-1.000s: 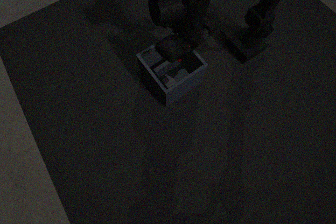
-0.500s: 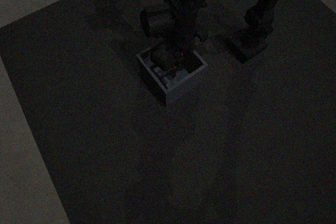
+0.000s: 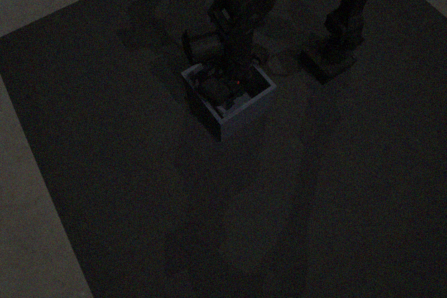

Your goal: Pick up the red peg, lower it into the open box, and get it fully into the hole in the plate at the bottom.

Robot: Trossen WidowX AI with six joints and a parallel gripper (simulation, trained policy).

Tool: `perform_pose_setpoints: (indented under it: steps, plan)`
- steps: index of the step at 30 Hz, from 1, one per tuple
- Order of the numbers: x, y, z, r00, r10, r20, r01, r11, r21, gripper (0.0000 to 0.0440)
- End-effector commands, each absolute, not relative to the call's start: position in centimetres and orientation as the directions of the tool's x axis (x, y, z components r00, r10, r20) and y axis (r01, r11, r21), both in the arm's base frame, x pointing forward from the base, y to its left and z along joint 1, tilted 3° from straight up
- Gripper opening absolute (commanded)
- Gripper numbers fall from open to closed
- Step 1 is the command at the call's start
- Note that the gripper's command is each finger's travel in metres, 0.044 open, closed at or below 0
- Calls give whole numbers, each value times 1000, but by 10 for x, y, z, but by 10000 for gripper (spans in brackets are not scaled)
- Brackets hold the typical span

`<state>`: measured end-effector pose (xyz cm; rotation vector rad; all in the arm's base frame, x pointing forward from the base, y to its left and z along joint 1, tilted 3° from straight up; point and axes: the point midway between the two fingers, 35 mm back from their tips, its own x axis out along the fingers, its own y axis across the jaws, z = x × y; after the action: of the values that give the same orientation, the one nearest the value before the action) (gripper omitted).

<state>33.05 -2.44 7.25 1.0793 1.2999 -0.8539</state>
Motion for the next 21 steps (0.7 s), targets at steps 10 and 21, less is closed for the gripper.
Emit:
perform_pose_setpoints:
  steps: [10, 21]
  plan:
    - [328, -29, 64, 44, 110, -993, 944, 320, 77, 120]
    - [342, -34, 86, 76, 186, -980, 944, 303, 131, 127]
